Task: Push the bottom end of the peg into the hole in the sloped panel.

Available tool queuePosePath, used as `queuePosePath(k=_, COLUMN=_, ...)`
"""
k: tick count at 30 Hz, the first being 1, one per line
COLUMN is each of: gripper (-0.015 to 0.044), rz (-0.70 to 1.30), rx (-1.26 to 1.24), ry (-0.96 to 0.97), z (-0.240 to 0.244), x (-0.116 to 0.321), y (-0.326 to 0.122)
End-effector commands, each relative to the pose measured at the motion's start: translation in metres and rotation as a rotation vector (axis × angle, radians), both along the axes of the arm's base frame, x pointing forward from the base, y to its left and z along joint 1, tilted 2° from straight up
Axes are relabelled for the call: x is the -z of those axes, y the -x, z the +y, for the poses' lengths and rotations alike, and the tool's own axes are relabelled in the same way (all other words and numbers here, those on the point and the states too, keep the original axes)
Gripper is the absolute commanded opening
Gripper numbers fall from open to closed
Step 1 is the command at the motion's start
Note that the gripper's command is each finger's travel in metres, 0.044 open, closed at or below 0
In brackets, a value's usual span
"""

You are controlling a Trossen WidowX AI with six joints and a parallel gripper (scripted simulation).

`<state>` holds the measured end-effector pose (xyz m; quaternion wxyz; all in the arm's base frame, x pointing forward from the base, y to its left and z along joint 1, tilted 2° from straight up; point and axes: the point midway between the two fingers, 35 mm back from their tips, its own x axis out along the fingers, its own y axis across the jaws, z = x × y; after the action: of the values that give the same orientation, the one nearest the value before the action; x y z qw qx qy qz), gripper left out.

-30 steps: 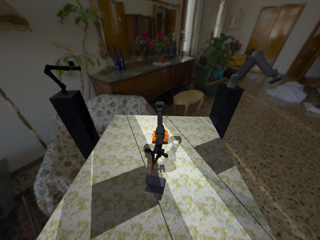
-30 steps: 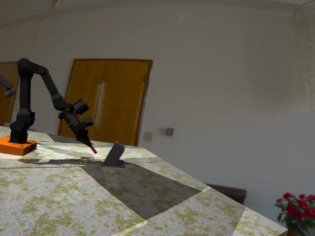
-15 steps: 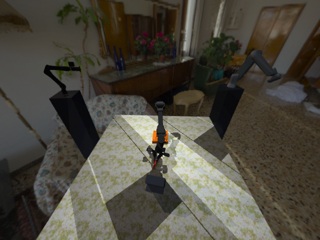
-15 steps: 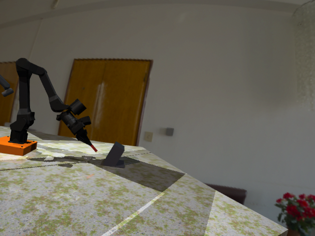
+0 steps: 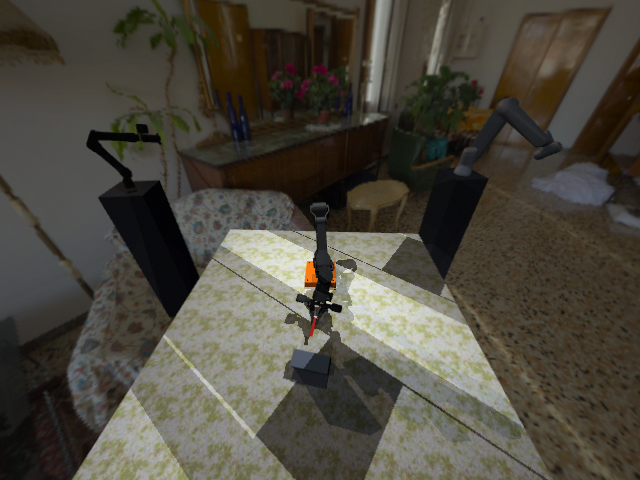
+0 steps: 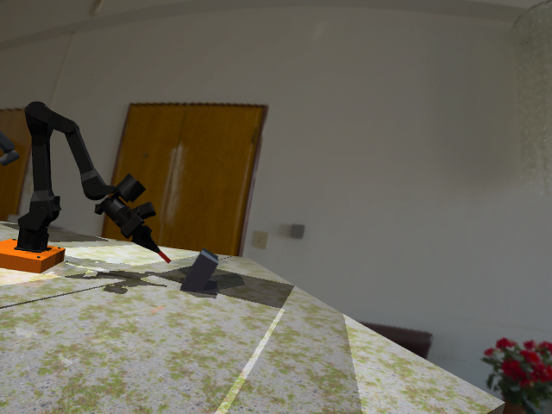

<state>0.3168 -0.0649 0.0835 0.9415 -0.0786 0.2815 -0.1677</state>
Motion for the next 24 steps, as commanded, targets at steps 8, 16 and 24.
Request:
queuePosePath(k=8, gripper=0.0000, rz=-0.088, rx=0.015, ry=-0.044, z=0.009, x=-0.004, y=0.003)
queuePosePath(k=16, gripper=0.0000, rz=-0.145, rx=0.021, ry=-0.077, z=0.015, x=-0.006, y=0.007)
queuePosePath(k=24, gripper=0.0000, rz=-0.155, rx=0.022, ry=-0.083, z=0.015, x=-0.005, y=0.003)
